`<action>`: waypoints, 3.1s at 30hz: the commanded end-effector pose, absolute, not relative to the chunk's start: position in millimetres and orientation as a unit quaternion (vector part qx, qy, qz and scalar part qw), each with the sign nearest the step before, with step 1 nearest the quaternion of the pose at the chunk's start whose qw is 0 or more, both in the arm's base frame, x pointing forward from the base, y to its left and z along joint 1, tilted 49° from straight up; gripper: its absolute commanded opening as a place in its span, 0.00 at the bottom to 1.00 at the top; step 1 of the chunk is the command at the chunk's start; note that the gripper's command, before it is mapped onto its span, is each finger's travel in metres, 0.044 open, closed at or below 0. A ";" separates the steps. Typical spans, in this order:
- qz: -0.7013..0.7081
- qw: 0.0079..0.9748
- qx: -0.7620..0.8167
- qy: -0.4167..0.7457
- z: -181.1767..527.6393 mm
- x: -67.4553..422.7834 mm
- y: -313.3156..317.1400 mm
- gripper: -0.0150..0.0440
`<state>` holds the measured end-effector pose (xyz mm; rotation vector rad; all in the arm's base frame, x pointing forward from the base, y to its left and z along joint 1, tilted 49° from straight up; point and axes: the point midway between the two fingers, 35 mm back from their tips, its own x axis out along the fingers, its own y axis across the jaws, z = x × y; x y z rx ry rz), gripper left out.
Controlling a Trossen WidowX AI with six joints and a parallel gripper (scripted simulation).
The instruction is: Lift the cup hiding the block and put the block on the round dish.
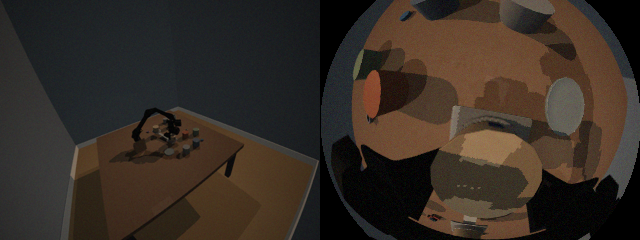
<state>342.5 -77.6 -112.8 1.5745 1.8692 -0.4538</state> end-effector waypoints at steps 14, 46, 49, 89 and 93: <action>-0.174 0.327 0.601 0.708 -99.7 347.9 -98.1 0.25; -0.175 0.328 0.600 0.708 -72.5 350.9 -129.1 0.25; -0.175 0.328 0.600 0.708 -69.8 350.9 -131.9 0.25; -0.173 0.324 0.600 0.710 -39.8 348.6 -156.6 0.25; -0.173 0.324 0.600 0.710 -39.8 348.6 -156.6 0.25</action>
